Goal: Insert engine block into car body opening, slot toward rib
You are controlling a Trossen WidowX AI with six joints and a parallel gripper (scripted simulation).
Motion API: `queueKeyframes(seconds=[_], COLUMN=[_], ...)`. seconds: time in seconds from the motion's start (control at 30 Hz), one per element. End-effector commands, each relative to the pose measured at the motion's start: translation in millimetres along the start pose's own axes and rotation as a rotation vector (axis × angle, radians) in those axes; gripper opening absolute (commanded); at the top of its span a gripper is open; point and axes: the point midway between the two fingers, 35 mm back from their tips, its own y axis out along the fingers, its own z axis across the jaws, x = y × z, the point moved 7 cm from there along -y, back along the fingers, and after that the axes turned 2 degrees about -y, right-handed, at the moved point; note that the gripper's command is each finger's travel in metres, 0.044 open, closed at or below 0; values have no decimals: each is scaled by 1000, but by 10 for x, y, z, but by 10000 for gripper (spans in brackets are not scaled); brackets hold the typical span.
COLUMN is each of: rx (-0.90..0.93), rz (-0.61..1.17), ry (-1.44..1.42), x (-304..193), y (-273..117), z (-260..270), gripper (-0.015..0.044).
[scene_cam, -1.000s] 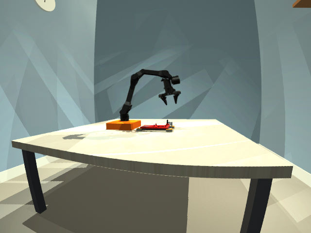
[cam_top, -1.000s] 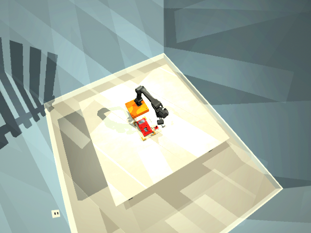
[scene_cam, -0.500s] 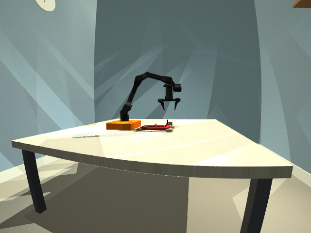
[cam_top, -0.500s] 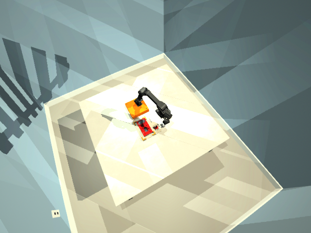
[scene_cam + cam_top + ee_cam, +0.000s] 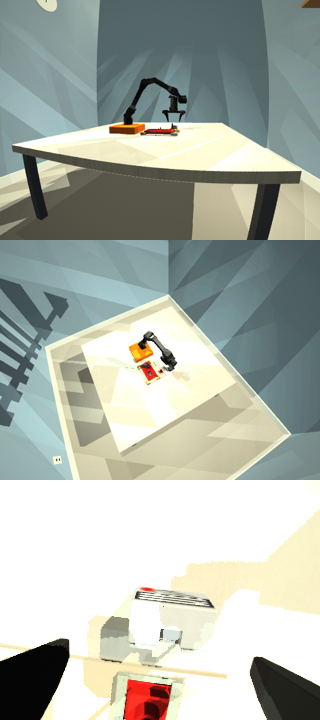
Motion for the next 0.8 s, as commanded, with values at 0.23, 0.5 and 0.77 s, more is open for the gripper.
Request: queueKeyframes(seconds=[0.23,0.5,0.77], rx=[-24,-24,-24], rz=[-3,-3,-3], ry=[-2,-2,-2], x=[19,21,21], y=[134,262,393], z=[-22,-29,-31], gripper=[440,440,440])
